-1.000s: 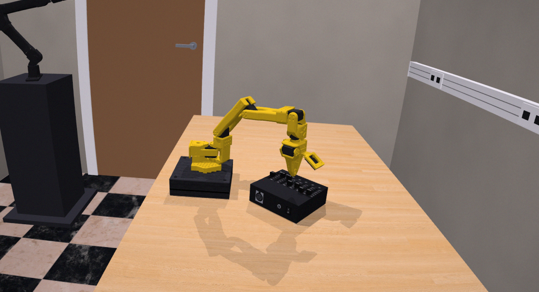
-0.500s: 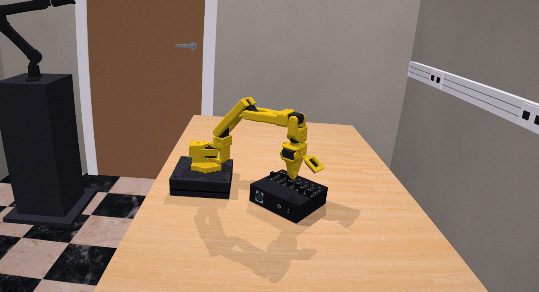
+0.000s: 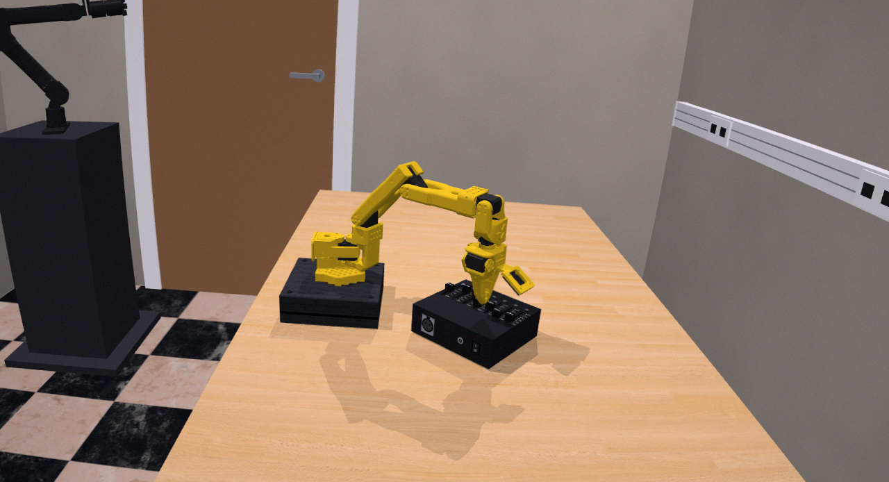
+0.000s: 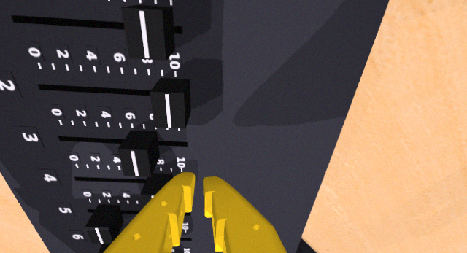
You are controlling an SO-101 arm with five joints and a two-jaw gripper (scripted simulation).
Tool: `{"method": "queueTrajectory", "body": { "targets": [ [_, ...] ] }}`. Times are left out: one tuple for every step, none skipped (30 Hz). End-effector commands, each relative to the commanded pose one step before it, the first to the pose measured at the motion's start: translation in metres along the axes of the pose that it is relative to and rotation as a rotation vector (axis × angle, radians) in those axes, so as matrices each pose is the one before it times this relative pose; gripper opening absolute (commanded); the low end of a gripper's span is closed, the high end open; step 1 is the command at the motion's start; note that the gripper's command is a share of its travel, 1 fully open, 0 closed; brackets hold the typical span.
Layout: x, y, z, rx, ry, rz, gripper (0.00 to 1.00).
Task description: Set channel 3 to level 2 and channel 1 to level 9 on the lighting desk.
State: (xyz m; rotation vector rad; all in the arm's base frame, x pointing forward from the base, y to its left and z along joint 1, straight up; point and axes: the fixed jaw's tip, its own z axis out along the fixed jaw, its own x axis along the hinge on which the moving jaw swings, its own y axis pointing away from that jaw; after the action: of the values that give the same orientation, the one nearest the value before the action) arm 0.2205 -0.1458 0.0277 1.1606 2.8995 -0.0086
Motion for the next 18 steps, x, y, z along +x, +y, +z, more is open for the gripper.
{"method": "queueTrajectory", "body": {
  "targets": [
    [0.00225, -0.00179, 0.005720, 0.00183, 0.01980, -0.00156, 0.00],
    [0.00000, 0.00000, 0.000008, 0.00000, 0.00000, 0.00000, 0.00],
    [0.00000, 0.00000, 0.000000, 0.00000, 0.00000, 0.00000, 0.00],
    [0.00000, 0.00000, 0.000000, 0.00000, 0.00000, 0.00000, 0.00],
    [0.00000, 0.00000, 0.000002, 0.00000, 0.00001, 0.00000, 0.00],
    [0.00002, 0.00000, 0.000008, 0.00000, -0.00001, 0.00000, 0.00],
    [0.00005, 0.00000, 0.000022, 0.00000, 0.00001, 0.00000, 0.00],
    [0.00009, -0.00001, 0.000034, 0.00000, -0.00001, 0.00000, 0.00],
    [0.00012, -0.00001, 0.000049, 0.00000, 0.00001, 0.00000, 0.00],
    [0.00015, -0.00001, 0.000059, 0.00000, -0.00001, 0.00000, 0.00],
    [0.00017, -0.00001, 0.000067, 0.00000, 0.00001, 0.00000, 0.00],
    [0.00018, -0.00001, 0.000069, 0.00000, -0.00001, 0.00000, 0.00],
    [0.00017, -0.00001, 0.000068, 0.00000, 0.00001, 0.00000, 0.00],
    [0.00016, -0.00001, 0.000060, 0.00000, -0.00001, 0.00000, 0.00],
    [0.00013, -0.00001, 0.000051, 0.00000, 0.00001, 0.00000, 0.00],
    [0.00009, -0.00001, 0.000036, 0.00000, -0.00001, 0.00000, 0.00],
    [0.00006, 0.00000, 0.000023, 0.00000, 0.00001, 0.00000, 0.00],
    [0.00002, 0.00000, 0.000009, 0.00000, -0.00001, 0.00000, 0.00]
  ]
}}
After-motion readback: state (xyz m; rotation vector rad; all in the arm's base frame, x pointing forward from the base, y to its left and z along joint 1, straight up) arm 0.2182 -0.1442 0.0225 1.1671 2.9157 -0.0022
